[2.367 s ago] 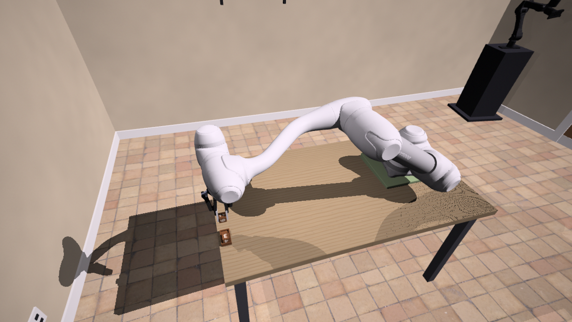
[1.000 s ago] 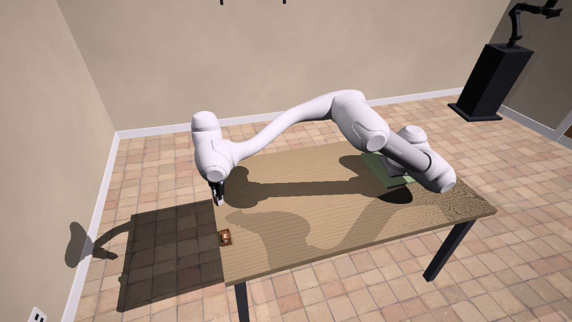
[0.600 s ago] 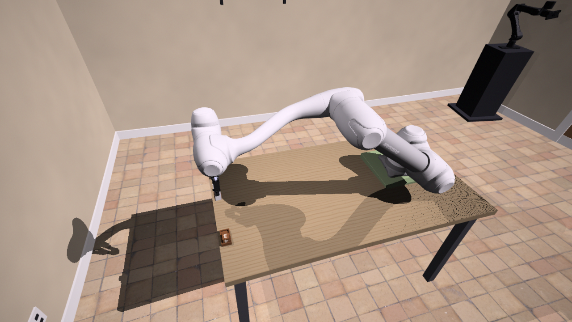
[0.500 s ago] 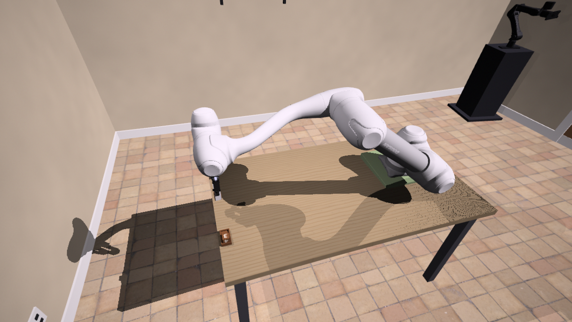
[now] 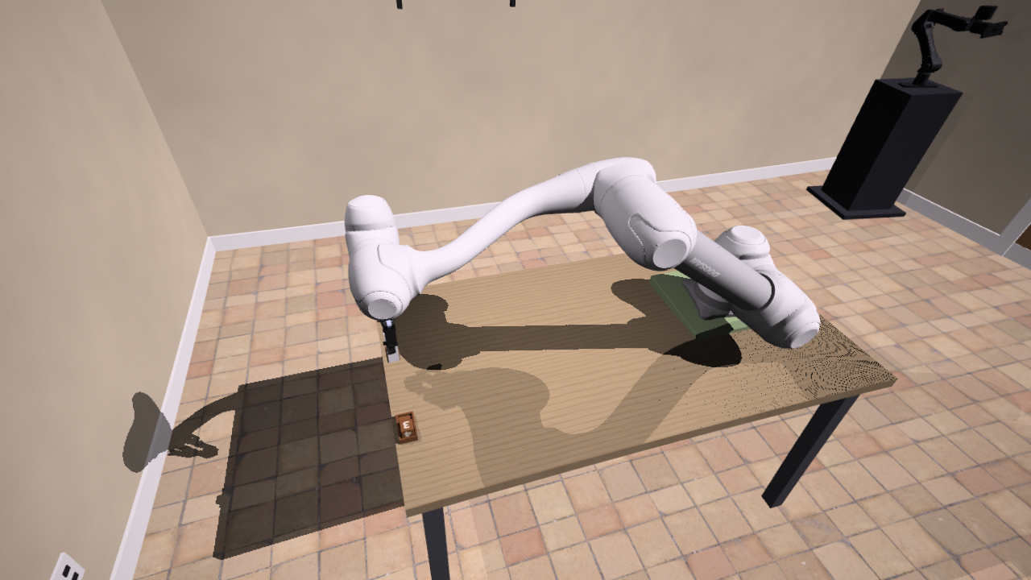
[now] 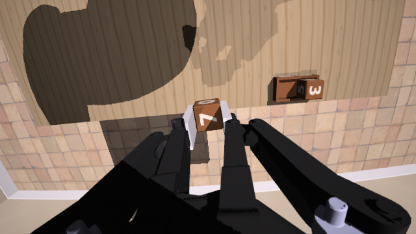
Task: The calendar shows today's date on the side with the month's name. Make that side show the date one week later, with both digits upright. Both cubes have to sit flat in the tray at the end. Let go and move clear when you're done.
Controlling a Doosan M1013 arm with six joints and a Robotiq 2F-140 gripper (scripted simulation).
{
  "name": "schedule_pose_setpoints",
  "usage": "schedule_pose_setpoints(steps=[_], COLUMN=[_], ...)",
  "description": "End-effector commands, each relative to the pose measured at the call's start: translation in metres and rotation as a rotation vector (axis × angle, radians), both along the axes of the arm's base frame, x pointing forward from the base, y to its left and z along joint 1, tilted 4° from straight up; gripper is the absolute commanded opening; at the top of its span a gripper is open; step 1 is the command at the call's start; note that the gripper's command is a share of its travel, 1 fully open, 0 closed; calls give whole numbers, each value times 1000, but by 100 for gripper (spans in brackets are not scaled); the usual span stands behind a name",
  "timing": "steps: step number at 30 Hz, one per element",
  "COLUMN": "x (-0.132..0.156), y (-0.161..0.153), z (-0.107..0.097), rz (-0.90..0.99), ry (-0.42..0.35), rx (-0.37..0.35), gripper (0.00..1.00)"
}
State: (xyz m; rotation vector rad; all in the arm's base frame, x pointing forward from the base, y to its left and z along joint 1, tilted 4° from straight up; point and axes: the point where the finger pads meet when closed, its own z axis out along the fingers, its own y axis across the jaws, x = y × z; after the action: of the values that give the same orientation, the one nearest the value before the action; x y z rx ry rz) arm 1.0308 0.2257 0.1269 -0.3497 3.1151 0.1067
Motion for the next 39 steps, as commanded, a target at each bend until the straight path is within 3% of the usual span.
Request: schedule_pose_setpoints(steps=[1, 23, 39], x=[0, 0, 0], y=[0, 6, 7], z=[-5, -86, -91], rz=[0, 0, 0], ry=[0, 0, 0], rx=[0, 0, 0], gripper=[25, 25, 25])
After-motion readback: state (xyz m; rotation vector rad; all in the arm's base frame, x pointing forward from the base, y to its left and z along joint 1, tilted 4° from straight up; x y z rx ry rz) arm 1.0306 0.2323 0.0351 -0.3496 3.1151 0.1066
